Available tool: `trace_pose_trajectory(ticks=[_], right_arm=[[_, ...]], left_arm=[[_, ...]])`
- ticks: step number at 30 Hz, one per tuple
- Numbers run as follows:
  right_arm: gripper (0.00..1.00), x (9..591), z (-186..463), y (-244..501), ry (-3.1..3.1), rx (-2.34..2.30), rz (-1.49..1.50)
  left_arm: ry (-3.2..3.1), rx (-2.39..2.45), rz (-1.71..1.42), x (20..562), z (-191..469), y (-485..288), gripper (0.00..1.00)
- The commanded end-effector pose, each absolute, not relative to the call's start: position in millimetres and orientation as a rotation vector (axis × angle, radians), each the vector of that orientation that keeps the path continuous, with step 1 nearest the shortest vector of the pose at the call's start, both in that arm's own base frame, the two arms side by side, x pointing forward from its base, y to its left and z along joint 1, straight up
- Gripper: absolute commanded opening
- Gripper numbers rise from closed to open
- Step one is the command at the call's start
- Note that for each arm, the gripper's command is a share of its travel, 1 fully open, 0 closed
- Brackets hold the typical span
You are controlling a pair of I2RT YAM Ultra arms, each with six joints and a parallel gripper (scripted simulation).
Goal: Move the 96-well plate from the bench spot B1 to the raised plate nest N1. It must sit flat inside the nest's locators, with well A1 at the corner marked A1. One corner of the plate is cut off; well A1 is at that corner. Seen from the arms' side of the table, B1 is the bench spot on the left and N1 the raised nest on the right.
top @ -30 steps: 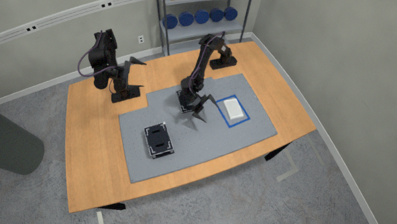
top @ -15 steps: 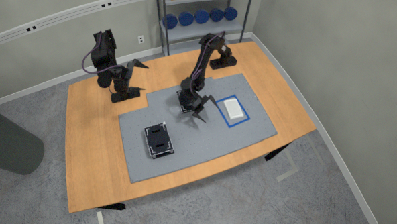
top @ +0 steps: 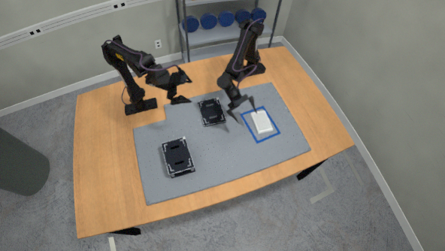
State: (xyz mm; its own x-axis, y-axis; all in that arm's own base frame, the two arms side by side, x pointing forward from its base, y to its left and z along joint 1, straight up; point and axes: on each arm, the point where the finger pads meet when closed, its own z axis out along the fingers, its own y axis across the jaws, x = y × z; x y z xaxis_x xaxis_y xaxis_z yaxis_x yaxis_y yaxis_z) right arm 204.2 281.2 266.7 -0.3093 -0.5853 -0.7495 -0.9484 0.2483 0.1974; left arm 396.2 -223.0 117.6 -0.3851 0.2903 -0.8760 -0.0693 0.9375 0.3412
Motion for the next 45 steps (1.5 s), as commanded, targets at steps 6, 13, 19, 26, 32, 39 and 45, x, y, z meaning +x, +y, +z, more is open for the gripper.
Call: trace_pose_trajectory(ticks=[6,13,19,26,32,39,45], right_arm=[[1.00,210,275,322,1.838,-1.308,0.708],[1.00,201,280,345,1.768,-1.280,0.681],[1.00,169,285,380,1.671,-1.259,0.694],[1.00,148,283,392,1.638,-1.277,0.717],[1.00,139,277,393,1.638,-1.318,0.723],[1.00,139,277,393,1.638,-1.318,0.723],[1.00,142,282,393,1.632,-1.306,0.724]], left_arm=[[2.271,0.254,0.204,369,100,-188,1.00],[2.402,0.330,0.103,348,92,-167,1.00],[2.536,0.369,-0.067,329,98,-131,1.00],[2.571,0.349,-0.126,327,106,-110,1.00],[2.569,0.292,-0.117,335,109,-96,1.00],[2.569,0.296,-0.118,334,109,-97,1.00],[2.580,0.302,-0.117,331,105,-98,1.00]])
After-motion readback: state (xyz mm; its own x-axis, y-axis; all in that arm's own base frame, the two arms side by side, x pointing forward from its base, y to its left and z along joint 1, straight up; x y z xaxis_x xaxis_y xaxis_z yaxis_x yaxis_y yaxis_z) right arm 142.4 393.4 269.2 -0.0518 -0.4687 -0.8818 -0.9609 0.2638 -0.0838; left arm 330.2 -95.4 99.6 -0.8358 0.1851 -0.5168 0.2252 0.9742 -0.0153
